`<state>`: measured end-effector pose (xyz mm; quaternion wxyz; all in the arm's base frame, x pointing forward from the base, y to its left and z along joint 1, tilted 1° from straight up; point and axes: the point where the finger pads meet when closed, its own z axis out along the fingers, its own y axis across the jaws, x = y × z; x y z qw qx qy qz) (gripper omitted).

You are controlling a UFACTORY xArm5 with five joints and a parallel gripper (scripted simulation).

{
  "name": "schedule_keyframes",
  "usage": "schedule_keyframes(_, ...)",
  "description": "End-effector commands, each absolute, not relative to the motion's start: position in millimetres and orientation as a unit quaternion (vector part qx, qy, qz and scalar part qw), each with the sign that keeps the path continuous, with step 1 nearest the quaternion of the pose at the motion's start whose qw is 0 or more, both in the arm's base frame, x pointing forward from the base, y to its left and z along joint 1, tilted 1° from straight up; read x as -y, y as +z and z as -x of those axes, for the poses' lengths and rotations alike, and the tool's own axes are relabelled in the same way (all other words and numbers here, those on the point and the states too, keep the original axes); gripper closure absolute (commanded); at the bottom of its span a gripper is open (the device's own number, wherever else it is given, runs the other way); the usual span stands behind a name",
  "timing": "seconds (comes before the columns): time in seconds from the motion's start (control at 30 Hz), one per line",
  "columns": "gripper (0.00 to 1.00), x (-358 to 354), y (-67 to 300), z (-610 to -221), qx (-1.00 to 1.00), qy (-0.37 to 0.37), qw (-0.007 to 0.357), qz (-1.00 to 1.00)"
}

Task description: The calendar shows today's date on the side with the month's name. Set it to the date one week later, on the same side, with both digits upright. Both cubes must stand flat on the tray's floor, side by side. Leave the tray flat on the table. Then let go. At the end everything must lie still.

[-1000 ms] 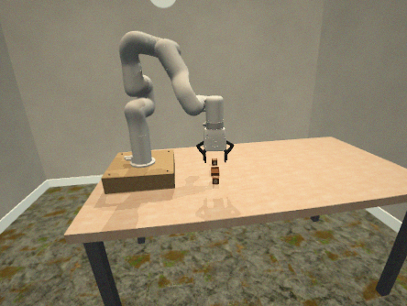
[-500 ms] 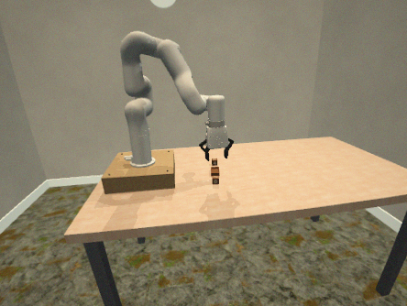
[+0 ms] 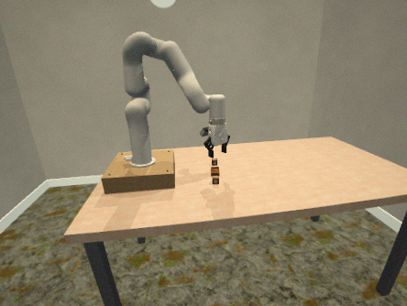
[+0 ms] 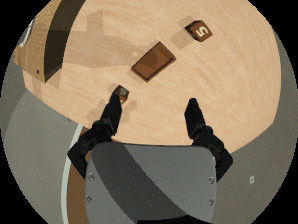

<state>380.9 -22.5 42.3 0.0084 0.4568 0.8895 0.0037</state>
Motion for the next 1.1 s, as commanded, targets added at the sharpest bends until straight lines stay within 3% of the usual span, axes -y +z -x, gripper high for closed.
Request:
schedule_keyframes(0.0,0.00,7.0,42.3,-384.9,-0.914,0.004,0.010,-0.406)
schedule_keyframes(0.87,0.00,-97.0,37.1,-381.1,-0.999,0.003,0.010,-0.047)
schedule_keyframes(0.9,0.51,-97.0,37.1,-381.1,-0.999,0.003,0.010,-0.047)
schedule_keyframes(1.07,0.51,-97.0,37.1,-381.1,-0.999,0.003,0.010,-0.047)
